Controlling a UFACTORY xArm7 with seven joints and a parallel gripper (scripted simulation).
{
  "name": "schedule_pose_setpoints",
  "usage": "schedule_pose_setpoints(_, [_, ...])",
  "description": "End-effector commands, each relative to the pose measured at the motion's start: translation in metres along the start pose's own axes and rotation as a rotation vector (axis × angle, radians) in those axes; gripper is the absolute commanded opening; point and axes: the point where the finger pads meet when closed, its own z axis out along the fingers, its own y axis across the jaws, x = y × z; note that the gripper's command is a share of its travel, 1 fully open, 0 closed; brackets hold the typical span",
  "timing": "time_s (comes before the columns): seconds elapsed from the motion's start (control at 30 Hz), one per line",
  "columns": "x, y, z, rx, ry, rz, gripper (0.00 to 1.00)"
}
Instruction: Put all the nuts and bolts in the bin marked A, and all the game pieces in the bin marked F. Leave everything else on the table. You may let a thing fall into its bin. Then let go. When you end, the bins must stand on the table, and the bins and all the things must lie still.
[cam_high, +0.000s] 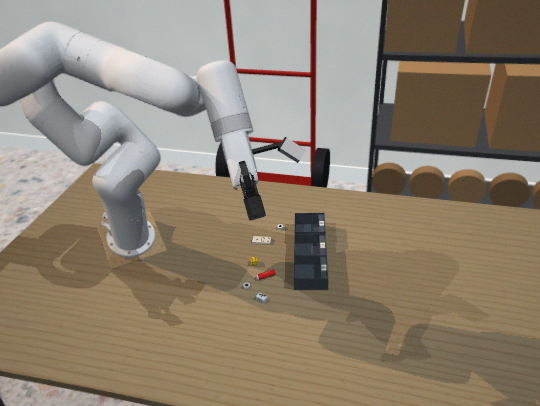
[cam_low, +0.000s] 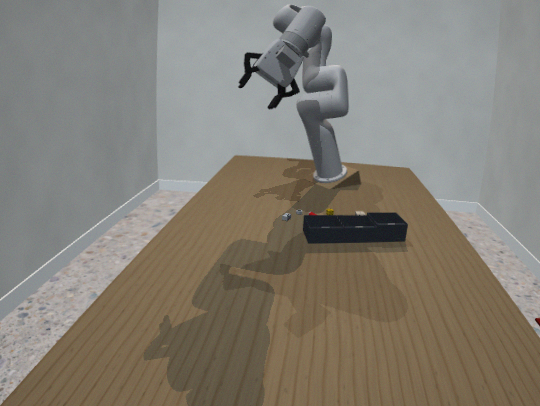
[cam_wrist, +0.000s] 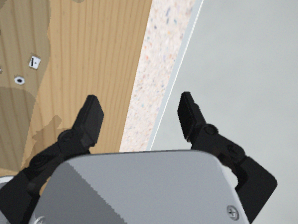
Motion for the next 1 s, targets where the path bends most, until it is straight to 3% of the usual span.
schedule_pose_setpoints(0.0, [0.001,0.001,-0.001,-0.002,0.003,0.001,1.0])
schedule_pose_setpoints(0.53, [0.001,0.001,-0.001,-0.002,0.003,0.001,1.0])
schedule_pose_setpoints(0.57, [0.0,-0.003,0.006,-0.002,0.003,0.001,0.07])
schedule_pose_setpoints(0.97, [-0.015,-0.06,0.087,-0.002,0.003,0.001,0.07])
